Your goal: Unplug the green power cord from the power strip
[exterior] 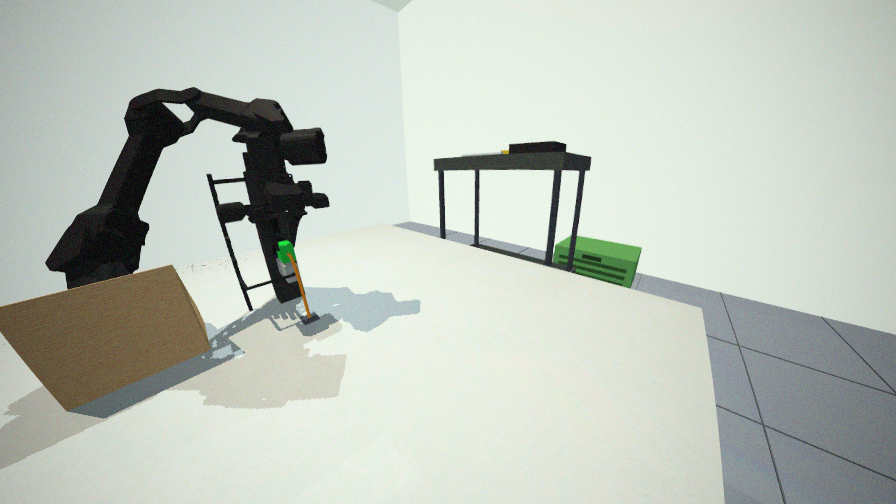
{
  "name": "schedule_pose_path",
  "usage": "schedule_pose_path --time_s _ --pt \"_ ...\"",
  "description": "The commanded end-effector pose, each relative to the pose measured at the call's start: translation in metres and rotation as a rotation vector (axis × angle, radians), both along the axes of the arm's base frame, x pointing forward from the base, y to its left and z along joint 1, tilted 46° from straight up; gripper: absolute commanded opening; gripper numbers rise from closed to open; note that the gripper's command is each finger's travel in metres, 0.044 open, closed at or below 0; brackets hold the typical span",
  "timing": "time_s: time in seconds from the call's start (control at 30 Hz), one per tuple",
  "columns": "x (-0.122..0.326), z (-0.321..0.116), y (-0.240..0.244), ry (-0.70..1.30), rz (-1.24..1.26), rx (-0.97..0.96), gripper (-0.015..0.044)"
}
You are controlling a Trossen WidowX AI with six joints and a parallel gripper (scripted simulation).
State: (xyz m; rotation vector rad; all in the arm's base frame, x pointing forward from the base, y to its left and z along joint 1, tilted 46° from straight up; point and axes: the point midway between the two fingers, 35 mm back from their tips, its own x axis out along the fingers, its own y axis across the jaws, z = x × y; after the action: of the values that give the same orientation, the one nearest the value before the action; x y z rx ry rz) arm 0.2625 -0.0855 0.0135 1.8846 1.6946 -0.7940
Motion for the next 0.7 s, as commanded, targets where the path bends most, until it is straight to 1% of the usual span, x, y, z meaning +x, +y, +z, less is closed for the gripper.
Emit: schedule_pose_path --time_s 0.0,0.67 --pt "0.0 -0.009 -0.013 -0.001 -0.002 -0.021 0.0" --pt "-0.005 -0.029 -0.038 -0.001 -0.005 -0.023 0.0"
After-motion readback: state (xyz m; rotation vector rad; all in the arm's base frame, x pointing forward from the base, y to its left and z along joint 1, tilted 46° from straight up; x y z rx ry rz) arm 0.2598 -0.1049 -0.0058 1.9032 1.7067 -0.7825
